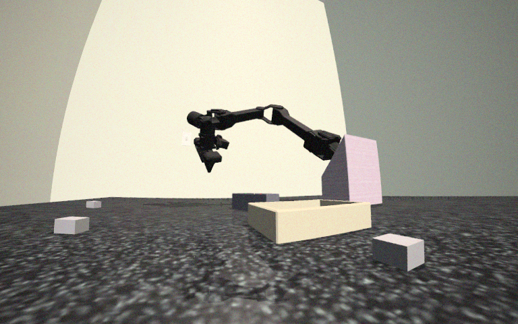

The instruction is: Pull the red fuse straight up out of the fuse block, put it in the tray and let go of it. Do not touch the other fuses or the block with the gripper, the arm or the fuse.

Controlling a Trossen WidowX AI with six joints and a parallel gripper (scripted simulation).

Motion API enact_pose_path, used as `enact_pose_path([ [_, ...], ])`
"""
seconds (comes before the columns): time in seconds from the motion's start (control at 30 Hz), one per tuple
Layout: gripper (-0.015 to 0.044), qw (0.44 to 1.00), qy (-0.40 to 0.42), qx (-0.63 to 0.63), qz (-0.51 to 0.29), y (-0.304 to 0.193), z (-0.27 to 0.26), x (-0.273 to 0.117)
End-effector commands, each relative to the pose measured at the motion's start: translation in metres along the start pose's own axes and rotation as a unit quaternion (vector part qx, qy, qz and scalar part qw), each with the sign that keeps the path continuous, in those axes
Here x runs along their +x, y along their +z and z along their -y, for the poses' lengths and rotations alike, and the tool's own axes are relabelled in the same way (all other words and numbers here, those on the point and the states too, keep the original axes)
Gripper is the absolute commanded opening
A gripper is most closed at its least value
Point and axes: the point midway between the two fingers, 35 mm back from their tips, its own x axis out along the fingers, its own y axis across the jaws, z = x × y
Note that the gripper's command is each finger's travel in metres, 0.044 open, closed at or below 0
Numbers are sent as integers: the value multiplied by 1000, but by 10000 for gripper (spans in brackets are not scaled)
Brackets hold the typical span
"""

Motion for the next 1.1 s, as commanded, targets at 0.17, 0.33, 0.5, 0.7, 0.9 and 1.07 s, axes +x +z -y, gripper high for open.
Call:
enact_pose_path([
  [0.17,243,933,-15,-346,-103,-35,68,-34],
  [0.33,111,731,6,-653,-198,-48,144,-72],
  [0.5,71,499,41,-827,-255,-39,203,-102],
  [0.7,71,189,89,-932,-297,-11,265,-130],
  [0.9,71,-48,122,-941,-312,22,305,-147],
  [1.07,71,-48,122,-941,-312,25,309,-149],
])
